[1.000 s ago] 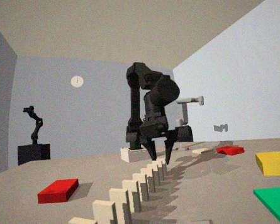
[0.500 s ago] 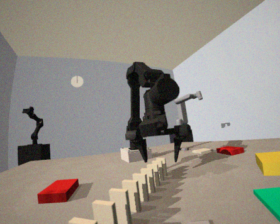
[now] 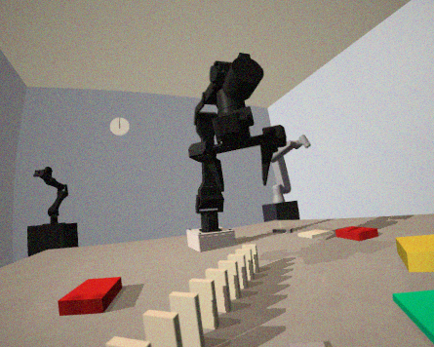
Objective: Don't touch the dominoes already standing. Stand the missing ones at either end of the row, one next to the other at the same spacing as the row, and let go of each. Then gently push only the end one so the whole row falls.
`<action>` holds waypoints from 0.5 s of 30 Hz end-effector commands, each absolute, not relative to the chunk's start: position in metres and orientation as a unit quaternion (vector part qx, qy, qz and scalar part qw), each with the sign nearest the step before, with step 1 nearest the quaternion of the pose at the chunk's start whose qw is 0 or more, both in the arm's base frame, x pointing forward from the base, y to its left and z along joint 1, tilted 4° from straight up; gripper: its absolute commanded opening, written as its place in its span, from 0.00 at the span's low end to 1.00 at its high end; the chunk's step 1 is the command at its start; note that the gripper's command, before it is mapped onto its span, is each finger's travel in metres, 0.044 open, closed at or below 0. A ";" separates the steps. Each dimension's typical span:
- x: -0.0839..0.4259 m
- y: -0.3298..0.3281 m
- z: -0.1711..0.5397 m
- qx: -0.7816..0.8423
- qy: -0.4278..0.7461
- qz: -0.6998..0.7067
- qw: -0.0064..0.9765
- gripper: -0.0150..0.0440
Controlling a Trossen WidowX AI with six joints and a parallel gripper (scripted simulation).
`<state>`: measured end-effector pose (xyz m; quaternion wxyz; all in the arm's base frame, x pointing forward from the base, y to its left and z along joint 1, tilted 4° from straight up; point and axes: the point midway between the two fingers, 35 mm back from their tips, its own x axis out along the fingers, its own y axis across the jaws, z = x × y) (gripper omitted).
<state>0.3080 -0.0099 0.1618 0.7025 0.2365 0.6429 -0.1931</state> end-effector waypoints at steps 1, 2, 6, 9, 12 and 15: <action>0.303 -0.004 0.151 0.142 0.666 -0.106 0.724 0.78; 0.302 -0.002 0.147 0.104 0.671 -0.071 0.731 0.73; 0.296 0.005 0.130 -0.050 0.672 0.071 0.736 0.56; 0.291 0.010 0.117 -0.164 0.652 0.176 0.719 0.42; 0.285 0.015 0.105 -0.267 0.620 0.270 0.687 0.29; 0.284 0.016 0.102 -0.290 0.610 0.292 0.677 0.25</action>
